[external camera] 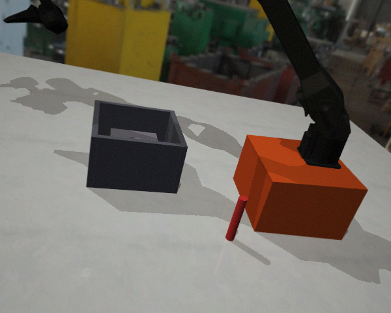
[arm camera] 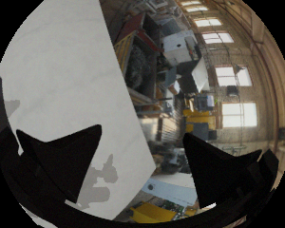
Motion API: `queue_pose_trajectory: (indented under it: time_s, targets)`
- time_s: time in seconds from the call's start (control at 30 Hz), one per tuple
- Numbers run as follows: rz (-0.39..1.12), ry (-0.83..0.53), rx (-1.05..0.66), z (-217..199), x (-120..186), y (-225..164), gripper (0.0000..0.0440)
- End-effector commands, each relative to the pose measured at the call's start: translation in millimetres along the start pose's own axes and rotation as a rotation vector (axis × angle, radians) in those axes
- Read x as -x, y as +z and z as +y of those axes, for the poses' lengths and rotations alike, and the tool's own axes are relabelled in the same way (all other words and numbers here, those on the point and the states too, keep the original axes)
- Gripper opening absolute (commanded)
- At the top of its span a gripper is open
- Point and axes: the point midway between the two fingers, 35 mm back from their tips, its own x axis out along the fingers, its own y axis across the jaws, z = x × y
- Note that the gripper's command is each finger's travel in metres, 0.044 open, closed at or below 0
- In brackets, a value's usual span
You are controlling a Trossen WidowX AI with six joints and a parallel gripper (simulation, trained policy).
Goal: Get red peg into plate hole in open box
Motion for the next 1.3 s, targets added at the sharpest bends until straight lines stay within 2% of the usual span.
queue_pose_trajectory:
  time_s: [0.0, 0.07, 0.27, 0.5, 0.7, 0.97, 1.27]
  targets:
    - [0.002, -0.012, -0.008, -4, 2, 2, 0.0418]
    - [0.006, -0.025, -0.035, -8, 6, 9, 0.044]
    - [0.001, -0.011, -0.175, -6, 19, 57, 0.044]
    - [-0.003, 0.069, -0.403, 20, 44, 138, 0.044]
    - [0.028, 0.145, -0.59, 52, 68, 188, 0.044]
    - [0.121, 0.243, -0.826, 101, 101, 226, 0.044]
    - [0.286, 0.328, -1.073, 160, 138, 246, 0.044]
